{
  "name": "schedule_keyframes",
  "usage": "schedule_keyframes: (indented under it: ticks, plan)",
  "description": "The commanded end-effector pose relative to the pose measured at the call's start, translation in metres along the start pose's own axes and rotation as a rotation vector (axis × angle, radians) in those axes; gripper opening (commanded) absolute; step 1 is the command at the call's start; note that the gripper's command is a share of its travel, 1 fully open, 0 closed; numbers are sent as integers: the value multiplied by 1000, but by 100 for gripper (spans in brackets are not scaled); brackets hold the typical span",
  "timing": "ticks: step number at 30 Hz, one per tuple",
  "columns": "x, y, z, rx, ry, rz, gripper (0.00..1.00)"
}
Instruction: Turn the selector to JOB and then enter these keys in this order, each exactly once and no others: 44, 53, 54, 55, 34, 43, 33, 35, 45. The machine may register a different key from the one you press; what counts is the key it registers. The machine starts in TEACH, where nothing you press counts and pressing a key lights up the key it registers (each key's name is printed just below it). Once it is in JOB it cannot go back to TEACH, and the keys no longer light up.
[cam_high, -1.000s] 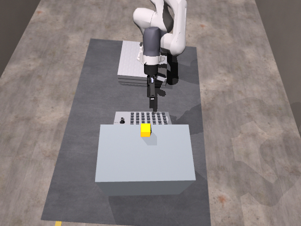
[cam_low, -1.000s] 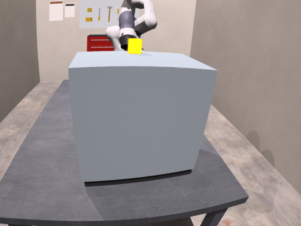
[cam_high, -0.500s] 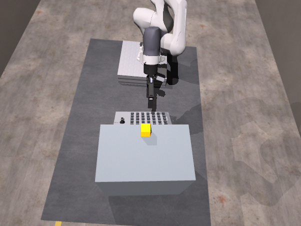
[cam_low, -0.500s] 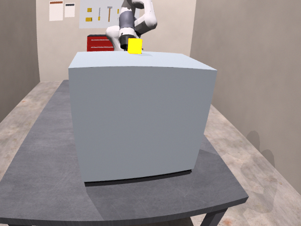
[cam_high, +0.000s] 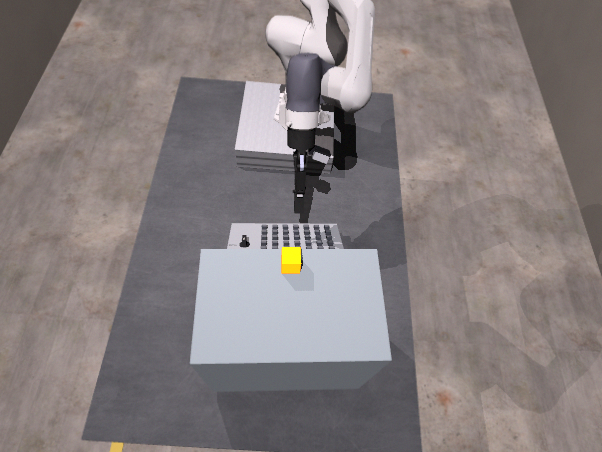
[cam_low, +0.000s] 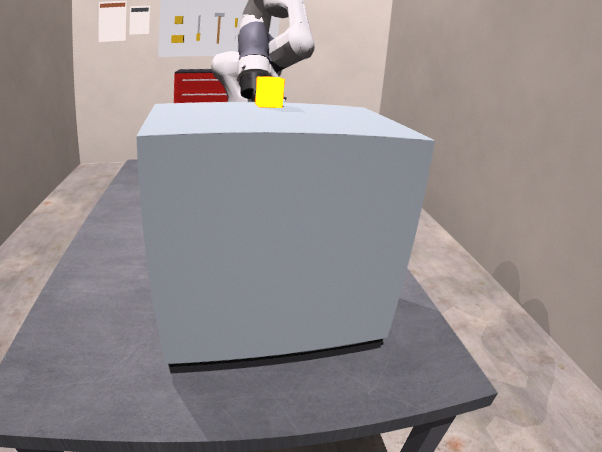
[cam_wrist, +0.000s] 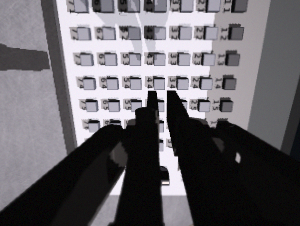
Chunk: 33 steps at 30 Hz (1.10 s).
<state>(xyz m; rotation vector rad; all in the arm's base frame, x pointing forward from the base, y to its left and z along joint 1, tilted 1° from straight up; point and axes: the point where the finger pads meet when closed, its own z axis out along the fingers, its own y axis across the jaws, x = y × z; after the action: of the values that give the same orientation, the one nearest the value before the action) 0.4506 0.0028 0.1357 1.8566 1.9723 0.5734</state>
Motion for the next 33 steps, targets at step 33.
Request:
schedule_keyframes:
  ticks: [33]
  plan:
    - [-1, 2, 70, -3, -3, 10, 10]
